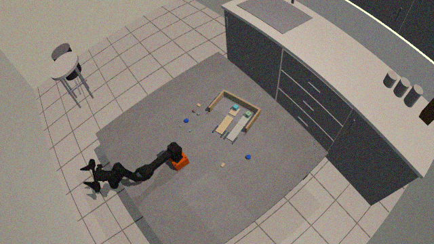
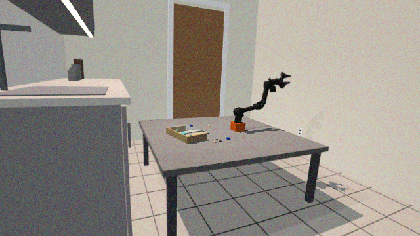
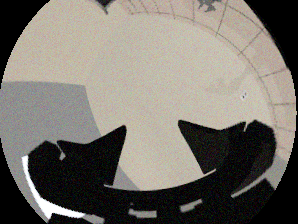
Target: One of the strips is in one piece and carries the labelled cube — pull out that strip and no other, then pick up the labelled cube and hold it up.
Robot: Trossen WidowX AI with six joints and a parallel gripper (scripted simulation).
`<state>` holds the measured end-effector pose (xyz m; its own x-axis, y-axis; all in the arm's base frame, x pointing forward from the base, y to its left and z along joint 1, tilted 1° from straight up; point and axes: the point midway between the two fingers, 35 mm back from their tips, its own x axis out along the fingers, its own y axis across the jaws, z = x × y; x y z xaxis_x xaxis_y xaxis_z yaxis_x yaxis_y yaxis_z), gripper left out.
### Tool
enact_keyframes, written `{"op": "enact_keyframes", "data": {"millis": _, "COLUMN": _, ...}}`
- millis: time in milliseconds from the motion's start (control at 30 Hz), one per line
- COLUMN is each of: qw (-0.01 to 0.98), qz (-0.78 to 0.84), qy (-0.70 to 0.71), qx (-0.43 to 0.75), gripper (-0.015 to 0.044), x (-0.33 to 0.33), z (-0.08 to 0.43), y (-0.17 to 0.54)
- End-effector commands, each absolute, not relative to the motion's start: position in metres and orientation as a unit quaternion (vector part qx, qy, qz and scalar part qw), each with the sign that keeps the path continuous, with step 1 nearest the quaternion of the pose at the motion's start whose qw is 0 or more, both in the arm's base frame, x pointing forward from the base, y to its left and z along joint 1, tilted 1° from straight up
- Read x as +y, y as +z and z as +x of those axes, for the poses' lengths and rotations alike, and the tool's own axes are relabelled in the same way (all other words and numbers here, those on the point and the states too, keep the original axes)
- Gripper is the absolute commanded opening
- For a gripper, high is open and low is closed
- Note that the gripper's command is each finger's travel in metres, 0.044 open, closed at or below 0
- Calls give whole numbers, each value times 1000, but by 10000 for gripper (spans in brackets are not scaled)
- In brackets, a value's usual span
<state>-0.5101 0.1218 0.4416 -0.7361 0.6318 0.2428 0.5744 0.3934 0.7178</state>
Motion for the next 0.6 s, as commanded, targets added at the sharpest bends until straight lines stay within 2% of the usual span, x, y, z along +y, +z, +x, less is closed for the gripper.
{"op": "enact_keyframes", "data": {"millis": 0, "qw": -45, "qz": 385, "qy": 379, "qx": 841, "gripper": 400, "x": 118, "z": -475, "y": 487}}
{"op": "enact_keyframes", "data": {"millis": 267, "qw": -242, "qz": 414, "qy": 283, "qx": 830, "gripper": 400, "x": 106, "z": -372, "y": 581}}
{"op": "enact_keyframes", "data": {"millis": 567, "qw": -452, "qz": 410, "qy": 183, "qx": 770, "gripper": 400, "x": 88, "z": -233, "y": 645}}
